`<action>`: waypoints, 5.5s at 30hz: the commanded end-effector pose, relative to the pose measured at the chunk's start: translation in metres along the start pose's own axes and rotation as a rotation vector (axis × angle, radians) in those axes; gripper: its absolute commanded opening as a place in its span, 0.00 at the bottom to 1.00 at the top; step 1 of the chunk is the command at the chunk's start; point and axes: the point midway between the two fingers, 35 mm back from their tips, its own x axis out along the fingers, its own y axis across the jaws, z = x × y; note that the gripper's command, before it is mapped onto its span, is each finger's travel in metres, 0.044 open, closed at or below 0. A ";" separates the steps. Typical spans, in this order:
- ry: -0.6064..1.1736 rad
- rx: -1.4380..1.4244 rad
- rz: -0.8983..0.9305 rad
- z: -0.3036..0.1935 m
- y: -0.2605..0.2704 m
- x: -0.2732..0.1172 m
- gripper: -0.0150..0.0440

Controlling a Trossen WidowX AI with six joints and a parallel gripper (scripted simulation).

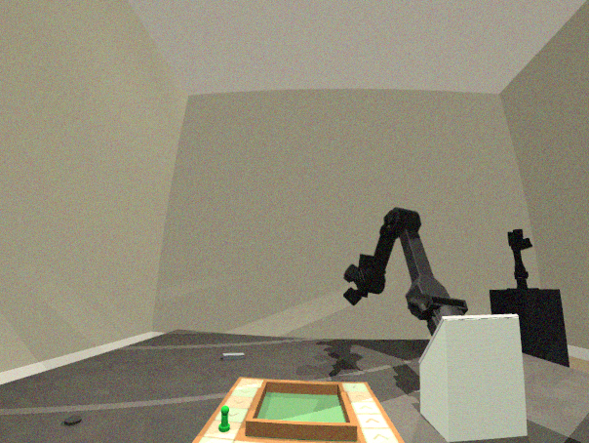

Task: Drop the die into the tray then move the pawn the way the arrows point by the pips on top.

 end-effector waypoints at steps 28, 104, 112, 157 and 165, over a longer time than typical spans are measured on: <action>0.361 0.668 0.994 0.098 0.311 -0.216 0.72; 0.979 -0.194 1.286 -0.120 0.107 -0.872 0.72; 0.978 -0.193 1.286 -0.129 0.117 -0.872 0.72; 0.940 -0.250 1.326 -0.038 0.040 -0.872 0.25; 0.798 -0.421 1.440 -0.025 0.053 -0.854 0.25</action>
